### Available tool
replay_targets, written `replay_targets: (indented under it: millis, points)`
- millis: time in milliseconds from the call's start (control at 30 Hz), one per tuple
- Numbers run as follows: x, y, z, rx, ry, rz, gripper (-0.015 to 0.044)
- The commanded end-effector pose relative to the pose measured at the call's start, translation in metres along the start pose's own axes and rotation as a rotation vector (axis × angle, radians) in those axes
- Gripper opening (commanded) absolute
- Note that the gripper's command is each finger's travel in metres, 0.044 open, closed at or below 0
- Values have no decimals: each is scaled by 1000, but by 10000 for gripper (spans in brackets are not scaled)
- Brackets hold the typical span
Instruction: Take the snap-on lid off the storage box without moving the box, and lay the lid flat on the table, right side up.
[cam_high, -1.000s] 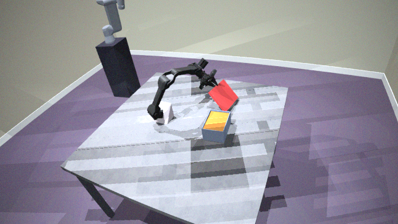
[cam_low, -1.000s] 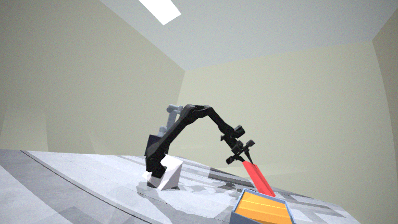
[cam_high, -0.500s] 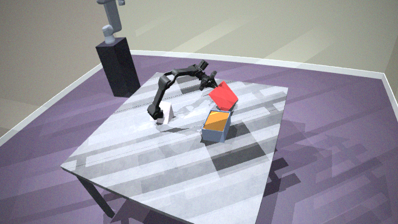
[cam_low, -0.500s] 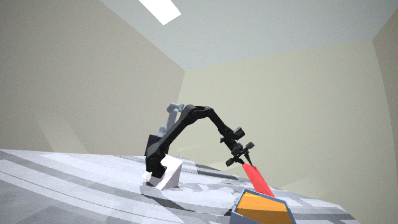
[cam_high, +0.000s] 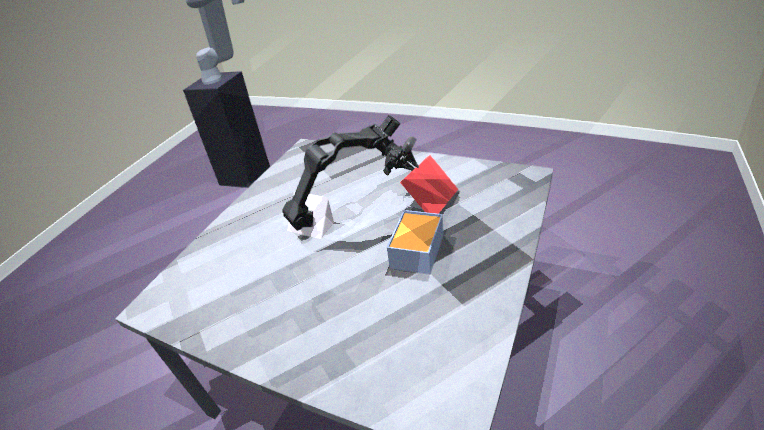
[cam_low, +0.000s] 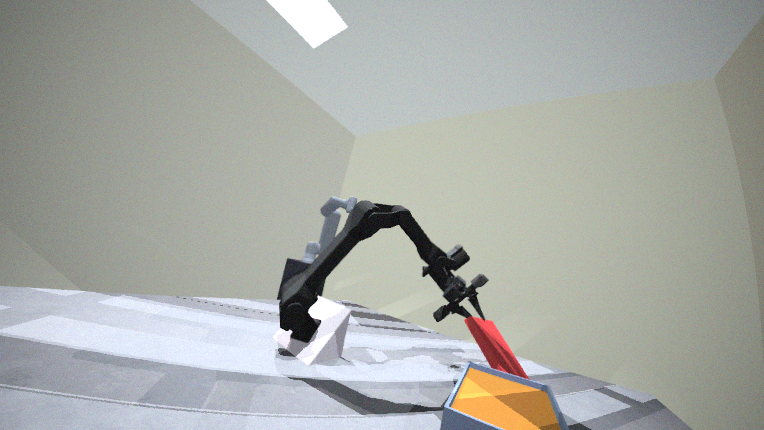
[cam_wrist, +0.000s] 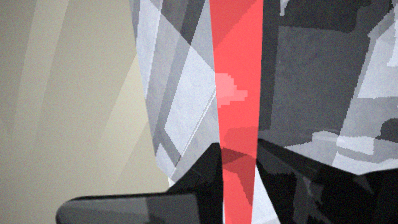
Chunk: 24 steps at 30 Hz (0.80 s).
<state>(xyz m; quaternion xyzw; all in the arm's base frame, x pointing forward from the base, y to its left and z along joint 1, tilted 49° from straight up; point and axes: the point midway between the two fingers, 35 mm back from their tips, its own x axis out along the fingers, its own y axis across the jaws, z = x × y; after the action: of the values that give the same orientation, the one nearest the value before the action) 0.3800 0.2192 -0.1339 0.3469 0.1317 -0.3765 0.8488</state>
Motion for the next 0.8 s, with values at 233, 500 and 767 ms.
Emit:
replay_targets:
  millis: [233, 500, 767]
  points:
    - [10, -11, 2, -13, -7, -10, 0]
    - [14, -16, 2, -13, -8, -10, 0]
    - [18, -21, 2, -13, -8, -9, 0]
